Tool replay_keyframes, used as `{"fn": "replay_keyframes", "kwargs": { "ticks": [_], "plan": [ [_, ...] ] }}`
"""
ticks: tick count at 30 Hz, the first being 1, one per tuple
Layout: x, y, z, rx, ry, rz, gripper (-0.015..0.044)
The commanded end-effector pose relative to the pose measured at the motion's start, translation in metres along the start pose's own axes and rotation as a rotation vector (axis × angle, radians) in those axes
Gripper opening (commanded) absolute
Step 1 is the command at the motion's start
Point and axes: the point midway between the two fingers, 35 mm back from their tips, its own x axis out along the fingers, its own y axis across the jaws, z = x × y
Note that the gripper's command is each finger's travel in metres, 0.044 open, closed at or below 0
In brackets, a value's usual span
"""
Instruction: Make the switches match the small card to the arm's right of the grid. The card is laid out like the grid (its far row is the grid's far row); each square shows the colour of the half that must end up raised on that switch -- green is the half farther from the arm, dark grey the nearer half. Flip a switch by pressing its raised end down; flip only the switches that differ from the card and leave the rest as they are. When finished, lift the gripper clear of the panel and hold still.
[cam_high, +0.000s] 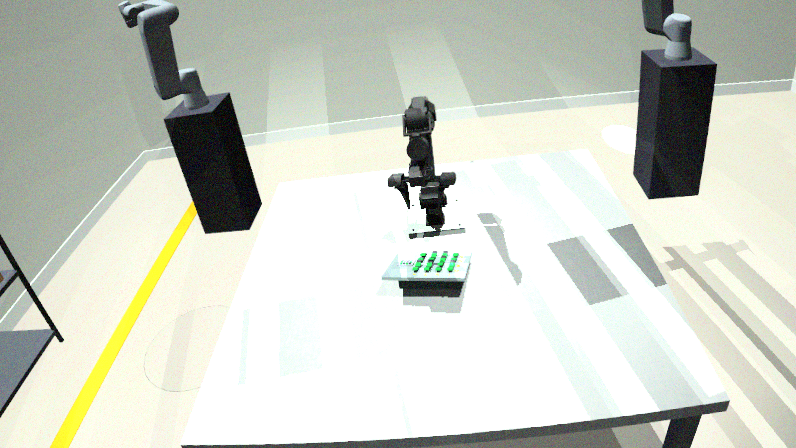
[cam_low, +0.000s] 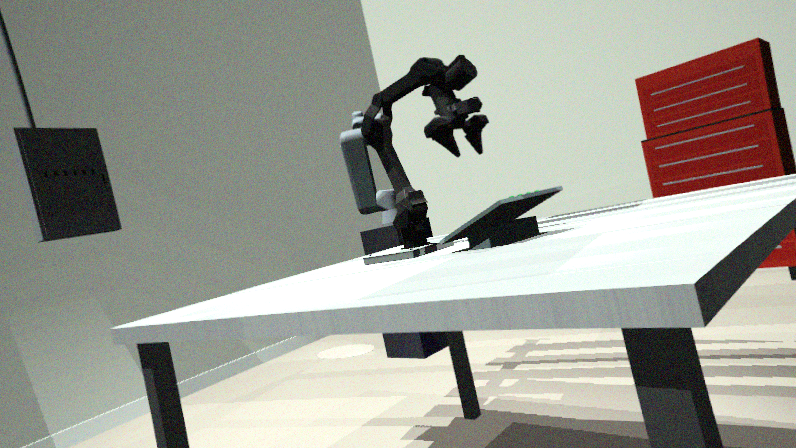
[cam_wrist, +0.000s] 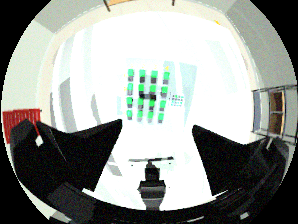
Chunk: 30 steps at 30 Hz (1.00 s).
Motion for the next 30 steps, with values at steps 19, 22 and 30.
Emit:
{"fn": "replay_keyframes", "kwargs": {
  "ticks": [19, 22, 30],
  "plan": [
    [0.118, 0.074, 0.071, 0.026, -0.003, 0.009, 0.0000],
    [0.123, 0.074, 0.071, 0.026, 0.000, 0.009, 0.0000],
    [0.131, 0.074, 0.071, 0.026, 0.000, 0.009, 0.0000]
  ]
}}
